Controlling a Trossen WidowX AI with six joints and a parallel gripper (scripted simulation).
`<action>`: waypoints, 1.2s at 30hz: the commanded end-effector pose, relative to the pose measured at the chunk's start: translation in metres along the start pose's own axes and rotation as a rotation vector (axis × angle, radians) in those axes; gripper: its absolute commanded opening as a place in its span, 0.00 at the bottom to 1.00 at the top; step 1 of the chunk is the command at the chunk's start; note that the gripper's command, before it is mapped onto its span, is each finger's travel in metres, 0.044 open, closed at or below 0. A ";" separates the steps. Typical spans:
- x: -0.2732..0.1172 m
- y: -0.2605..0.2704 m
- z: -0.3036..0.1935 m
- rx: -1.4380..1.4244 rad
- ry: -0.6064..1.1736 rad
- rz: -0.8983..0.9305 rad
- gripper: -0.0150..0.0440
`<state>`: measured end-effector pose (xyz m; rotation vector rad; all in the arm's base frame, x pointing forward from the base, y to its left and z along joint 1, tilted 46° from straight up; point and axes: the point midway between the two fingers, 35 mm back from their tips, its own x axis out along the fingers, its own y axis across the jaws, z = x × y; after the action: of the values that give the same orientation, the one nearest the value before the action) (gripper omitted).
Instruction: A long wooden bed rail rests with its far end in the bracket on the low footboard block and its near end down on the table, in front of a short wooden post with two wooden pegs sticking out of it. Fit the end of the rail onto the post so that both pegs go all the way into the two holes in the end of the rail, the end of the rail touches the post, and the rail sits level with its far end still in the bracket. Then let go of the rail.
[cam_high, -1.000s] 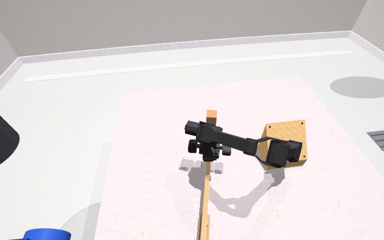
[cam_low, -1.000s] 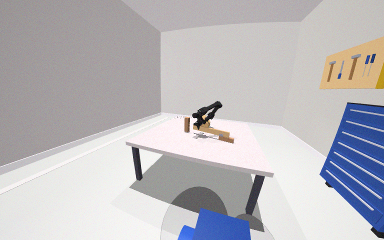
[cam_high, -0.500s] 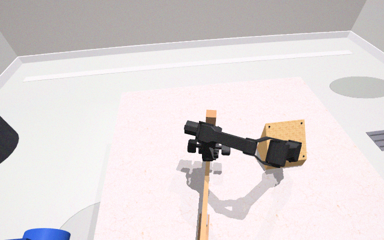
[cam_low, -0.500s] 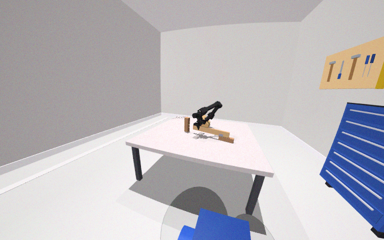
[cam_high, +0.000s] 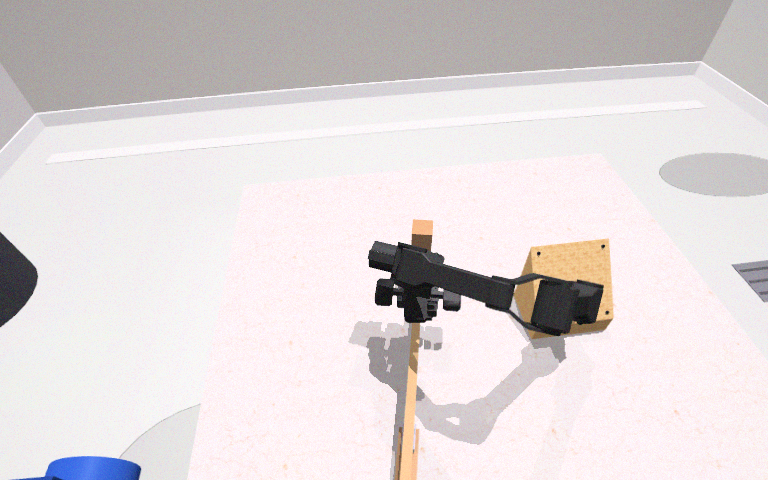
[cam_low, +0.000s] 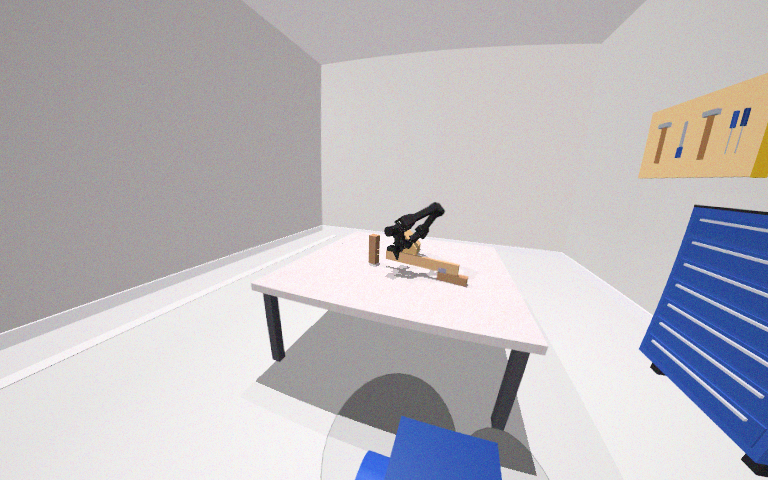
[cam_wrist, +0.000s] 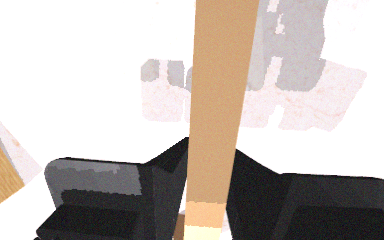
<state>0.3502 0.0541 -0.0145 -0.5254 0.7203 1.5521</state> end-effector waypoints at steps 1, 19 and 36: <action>-0.001 0.000 0.000 0.000 -0.002 -0.002 0.25; -0.001 0.000 0.000 0.000 -0.002 -0.002 0.25; 0.000 0.000 -0.002 0.000 -0.002 -0.002 0.25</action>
<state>0.3502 0.0541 -0.0152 -0.5242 0.7198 1.5529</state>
